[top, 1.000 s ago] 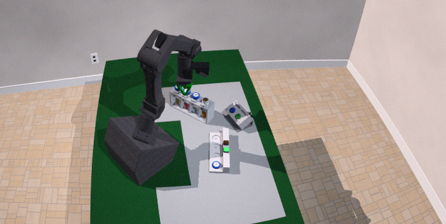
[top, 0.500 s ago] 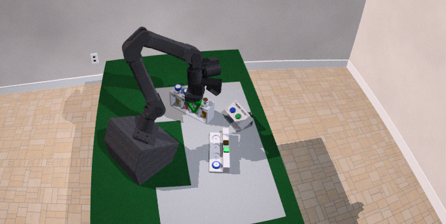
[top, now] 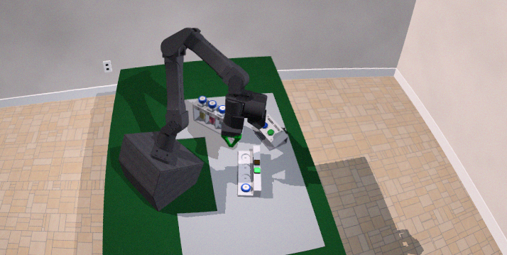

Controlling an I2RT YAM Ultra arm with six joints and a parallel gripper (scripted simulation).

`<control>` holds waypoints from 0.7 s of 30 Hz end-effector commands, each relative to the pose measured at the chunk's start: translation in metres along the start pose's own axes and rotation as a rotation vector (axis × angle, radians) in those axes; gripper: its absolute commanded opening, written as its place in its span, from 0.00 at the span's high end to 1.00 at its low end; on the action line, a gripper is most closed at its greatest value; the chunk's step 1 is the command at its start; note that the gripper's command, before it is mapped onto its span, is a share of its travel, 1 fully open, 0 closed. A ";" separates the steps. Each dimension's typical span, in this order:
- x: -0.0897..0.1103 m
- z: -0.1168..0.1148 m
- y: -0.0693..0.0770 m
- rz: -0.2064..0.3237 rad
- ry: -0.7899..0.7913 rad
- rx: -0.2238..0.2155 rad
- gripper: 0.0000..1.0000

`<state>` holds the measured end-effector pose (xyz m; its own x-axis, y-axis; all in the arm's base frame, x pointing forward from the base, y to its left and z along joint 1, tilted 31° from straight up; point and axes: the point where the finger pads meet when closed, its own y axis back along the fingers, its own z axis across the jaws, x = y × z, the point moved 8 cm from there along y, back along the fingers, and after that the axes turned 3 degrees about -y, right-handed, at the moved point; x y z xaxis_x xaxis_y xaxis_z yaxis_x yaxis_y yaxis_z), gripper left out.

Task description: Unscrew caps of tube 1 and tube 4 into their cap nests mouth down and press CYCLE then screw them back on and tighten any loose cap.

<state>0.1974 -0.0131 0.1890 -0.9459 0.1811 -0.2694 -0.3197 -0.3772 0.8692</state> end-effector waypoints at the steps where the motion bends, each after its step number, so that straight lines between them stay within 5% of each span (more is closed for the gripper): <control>1: -0.014 -0.015 0.003 -0.021 0.103 -0.023 0.53; 15: -0.072 -0.095 0.002 -0.022 0.103 -0.021 0.53; 21: -0.072 -0.095 -0.008 -0.022 0.103 -0.021 0.53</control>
<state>0.2601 -0.1106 0.1646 -0.9432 0.1048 -0.3154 -0.3305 -0.3964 0.8565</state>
